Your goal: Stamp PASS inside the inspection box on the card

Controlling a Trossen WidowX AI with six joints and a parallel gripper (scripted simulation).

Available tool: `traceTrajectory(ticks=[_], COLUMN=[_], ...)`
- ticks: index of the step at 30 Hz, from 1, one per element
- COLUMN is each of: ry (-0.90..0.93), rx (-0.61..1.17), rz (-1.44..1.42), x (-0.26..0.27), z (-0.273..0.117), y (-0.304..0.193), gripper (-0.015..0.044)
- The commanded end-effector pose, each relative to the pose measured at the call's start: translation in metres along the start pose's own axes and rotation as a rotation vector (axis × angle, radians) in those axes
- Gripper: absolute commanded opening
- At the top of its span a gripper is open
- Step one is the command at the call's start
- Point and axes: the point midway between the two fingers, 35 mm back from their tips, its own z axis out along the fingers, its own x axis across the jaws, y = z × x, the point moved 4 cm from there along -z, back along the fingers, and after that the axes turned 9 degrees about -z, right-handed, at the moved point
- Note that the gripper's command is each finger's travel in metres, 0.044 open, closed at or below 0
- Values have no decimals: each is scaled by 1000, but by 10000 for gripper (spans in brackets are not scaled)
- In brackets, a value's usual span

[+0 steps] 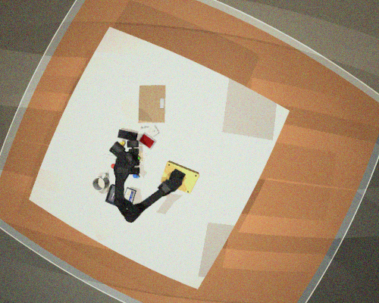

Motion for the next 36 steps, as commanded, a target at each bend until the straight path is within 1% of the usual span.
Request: traceTrajectory(ticks=[1, 36], ry=[2, 2], rx=[-2, -2], rz=[3, 3], x=[0, 0], z=[1, -1], y=[0, 0], gripper=[0, 0])
